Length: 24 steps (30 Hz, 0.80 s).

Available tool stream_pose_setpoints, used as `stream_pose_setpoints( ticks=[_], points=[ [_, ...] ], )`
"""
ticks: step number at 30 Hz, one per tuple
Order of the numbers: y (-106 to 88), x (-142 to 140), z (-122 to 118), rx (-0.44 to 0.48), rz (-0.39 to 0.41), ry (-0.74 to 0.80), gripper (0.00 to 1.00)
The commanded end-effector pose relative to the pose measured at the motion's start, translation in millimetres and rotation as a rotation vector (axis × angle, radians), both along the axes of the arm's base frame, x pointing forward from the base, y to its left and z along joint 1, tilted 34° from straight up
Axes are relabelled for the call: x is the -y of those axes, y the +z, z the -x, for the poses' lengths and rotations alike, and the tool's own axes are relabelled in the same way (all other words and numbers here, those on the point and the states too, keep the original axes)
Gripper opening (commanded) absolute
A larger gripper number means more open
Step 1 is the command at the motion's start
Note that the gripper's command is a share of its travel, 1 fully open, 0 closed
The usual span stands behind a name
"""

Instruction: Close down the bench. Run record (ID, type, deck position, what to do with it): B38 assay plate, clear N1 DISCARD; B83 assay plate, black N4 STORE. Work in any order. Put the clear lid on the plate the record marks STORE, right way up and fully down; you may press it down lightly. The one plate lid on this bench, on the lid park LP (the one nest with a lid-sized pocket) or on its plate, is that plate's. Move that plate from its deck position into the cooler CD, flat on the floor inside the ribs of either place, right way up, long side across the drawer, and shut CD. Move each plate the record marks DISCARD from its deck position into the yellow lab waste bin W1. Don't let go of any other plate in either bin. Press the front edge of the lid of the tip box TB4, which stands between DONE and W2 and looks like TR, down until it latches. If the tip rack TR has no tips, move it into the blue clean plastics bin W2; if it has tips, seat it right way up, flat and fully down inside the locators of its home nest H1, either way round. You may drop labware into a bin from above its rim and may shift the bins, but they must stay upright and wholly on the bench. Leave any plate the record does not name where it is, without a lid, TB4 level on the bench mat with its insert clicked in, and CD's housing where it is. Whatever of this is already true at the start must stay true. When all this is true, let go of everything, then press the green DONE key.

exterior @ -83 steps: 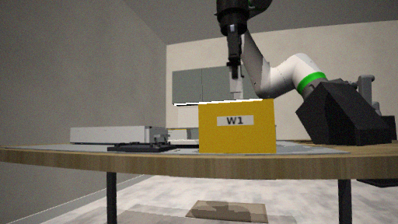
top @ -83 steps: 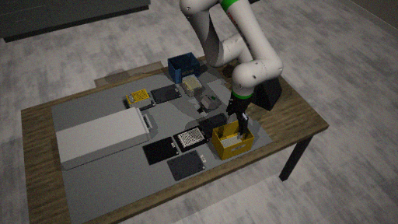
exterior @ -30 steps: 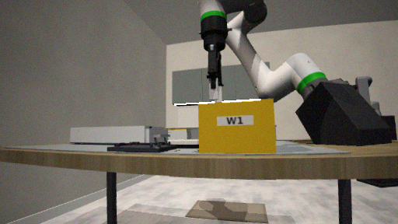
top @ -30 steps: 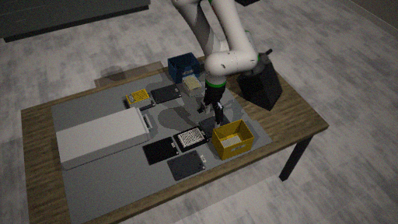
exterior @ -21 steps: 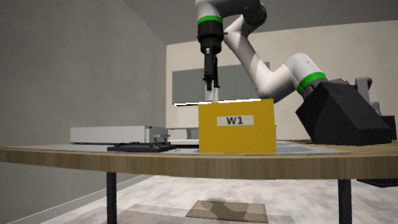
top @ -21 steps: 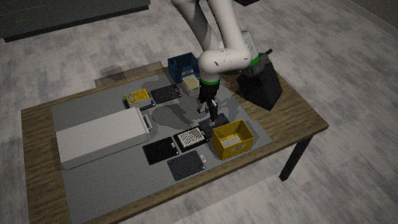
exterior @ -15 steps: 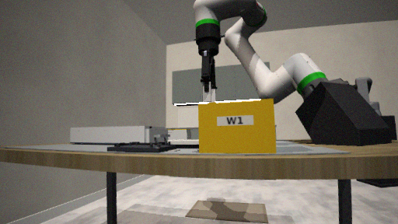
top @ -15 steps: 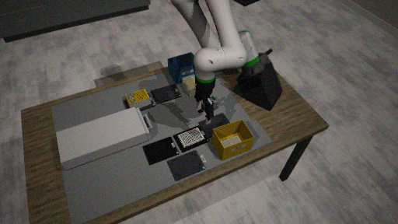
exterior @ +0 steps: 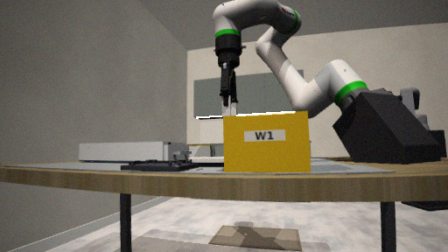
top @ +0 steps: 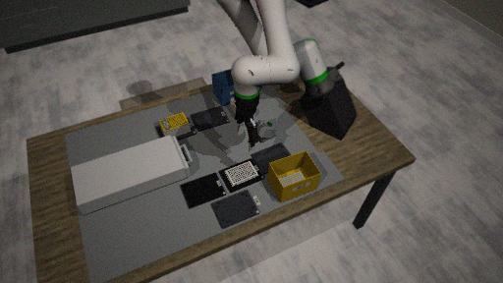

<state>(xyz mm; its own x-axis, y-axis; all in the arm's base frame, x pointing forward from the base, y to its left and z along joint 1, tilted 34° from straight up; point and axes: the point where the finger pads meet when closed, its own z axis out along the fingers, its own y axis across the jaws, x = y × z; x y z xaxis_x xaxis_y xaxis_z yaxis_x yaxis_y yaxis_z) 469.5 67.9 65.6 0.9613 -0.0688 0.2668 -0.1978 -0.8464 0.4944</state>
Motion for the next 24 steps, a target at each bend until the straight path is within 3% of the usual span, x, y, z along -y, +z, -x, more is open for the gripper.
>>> stream_pose_setpoints(
  ticks=[1, 24],
  points=[
    [7.4, 8.6, -4.7, 0.000, 0.000, 0.001, 0.66],
    [56.7, 69.3, -35.2, 0.000, 0.000, 0.001, 0.66]
  ],
)
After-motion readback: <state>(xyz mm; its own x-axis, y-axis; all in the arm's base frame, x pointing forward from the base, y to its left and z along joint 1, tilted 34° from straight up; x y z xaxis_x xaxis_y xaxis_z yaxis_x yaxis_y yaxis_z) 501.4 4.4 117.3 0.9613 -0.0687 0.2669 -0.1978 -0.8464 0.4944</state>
